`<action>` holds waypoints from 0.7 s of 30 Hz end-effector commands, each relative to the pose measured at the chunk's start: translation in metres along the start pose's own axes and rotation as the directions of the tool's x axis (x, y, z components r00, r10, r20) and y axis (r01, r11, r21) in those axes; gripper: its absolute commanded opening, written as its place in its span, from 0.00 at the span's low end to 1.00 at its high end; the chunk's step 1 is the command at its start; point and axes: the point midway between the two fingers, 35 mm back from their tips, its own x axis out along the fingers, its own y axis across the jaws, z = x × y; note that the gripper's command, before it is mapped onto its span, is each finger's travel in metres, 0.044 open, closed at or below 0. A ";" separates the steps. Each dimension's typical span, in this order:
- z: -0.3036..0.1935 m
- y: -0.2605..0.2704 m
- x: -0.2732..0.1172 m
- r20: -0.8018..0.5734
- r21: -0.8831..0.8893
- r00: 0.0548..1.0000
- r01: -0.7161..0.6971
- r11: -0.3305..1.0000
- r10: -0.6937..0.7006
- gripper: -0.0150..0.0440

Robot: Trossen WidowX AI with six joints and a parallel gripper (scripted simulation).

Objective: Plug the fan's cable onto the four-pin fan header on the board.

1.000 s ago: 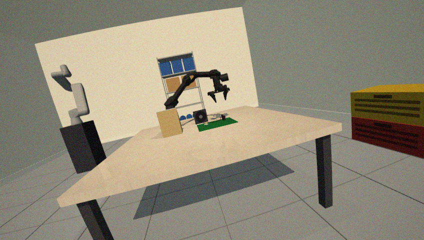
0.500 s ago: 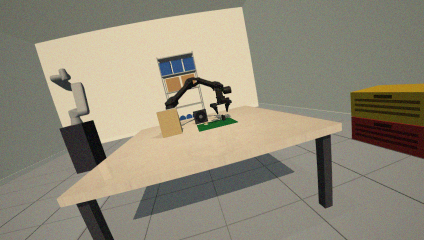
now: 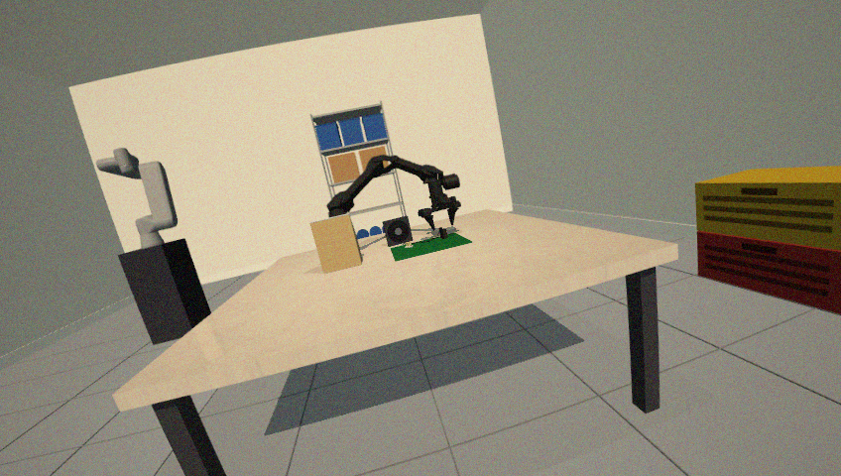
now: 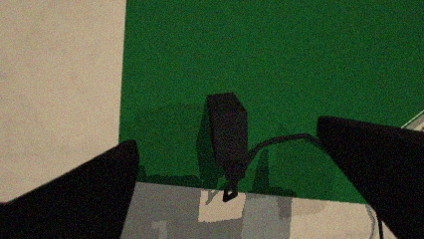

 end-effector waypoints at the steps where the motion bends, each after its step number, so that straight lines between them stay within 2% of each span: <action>1: 0.002 -0.001 0.007 -0.005 0.011 1.000 0.001 1.000 -0.001 1.00; 21: 0.001 -0.002 0.036 -0.007 0.012 1.000 0.001 1.000 -0.001 1.00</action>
